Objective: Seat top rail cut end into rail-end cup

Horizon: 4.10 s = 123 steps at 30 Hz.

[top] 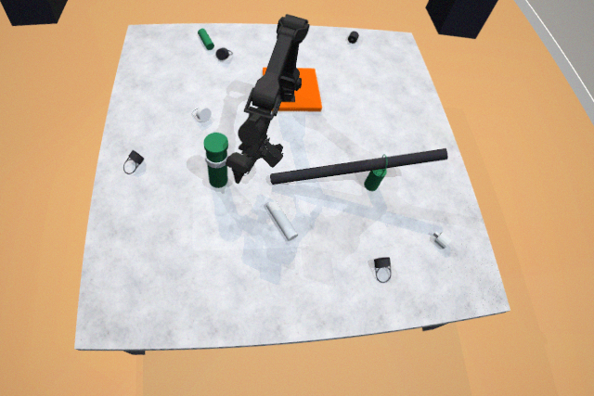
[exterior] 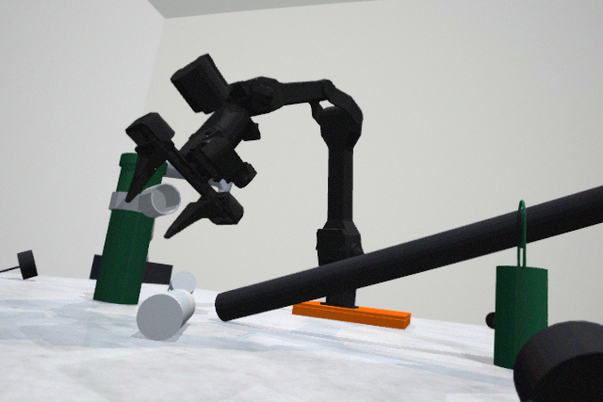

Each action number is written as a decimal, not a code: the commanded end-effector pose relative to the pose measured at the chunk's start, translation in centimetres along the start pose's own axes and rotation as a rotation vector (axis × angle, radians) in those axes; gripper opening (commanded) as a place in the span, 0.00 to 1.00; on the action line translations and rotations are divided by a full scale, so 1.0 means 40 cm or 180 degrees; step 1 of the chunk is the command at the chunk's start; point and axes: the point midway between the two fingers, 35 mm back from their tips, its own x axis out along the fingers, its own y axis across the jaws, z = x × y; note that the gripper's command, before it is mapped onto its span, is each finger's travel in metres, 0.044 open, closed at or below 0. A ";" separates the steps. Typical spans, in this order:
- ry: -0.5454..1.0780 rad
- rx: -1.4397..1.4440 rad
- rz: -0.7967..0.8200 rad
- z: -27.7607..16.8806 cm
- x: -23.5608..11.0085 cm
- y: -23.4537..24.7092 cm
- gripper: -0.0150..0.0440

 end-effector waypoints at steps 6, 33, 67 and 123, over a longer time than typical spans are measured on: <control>-0.0003 -0.0012 0.0025 0.000 0.007 0.005 0.42; -0.0301 -0.0531 0.0029 -0.004 -0.014 0.042 0.25; -0.0660 -0.1157 0.0036 -0.020 -0.039 0.085 0.25; -0.0722 -0.1244 0.0037 0.067 -0.151 0.074 1.00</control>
